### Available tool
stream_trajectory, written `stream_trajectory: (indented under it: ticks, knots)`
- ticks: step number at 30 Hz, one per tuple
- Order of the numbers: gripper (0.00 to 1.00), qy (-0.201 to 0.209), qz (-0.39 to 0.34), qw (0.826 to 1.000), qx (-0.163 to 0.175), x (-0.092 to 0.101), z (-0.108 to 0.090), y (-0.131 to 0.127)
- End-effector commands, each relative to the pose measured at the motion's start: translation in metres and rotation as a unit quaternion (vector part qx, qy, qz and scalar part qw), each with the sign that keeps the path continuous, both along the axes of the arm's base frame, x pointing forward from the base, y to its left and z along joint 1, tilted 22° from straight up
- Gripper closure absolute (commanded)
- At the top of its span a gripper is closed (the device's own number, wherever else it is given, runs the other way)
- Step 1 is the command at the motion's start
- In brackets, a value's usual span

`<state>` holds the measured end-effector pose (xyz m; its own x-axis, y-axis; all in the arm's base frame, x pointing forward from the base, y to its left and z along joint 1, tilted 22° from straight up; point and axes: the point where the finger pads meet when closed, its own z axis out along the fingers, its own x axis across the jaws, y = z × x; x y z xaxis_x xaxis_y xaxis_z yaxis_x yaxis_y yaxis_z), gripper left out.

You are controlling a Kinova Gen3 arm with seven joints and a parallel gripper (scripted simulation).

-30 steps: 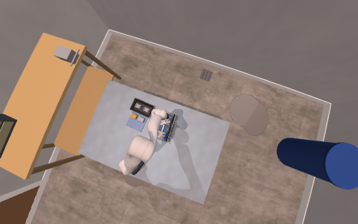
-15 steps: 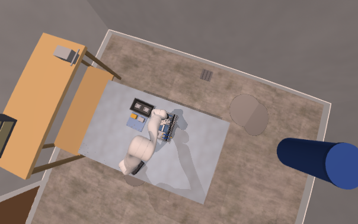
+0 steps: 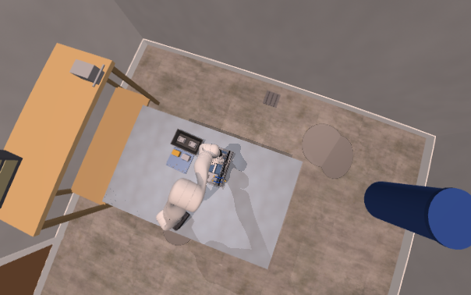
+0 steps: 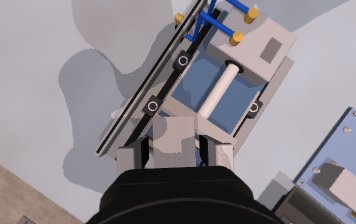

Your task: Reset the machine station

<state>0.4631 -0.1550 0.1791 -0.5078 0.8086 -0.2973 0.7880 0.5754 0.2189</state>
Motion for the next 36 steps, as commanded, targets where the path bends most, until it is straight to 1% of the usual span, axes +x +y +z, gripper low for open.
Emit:
stream_trajectory:
  ticks: [1, 36]
  knots:
    - [0.0, -0.001, 0.0, 1.0, 0.0, 0.0004, 0.0004, 0.0]
    - [0.0, -0.001, 0.0, 1.0, 0.0, 0.004, -0.0093, -0.0013]
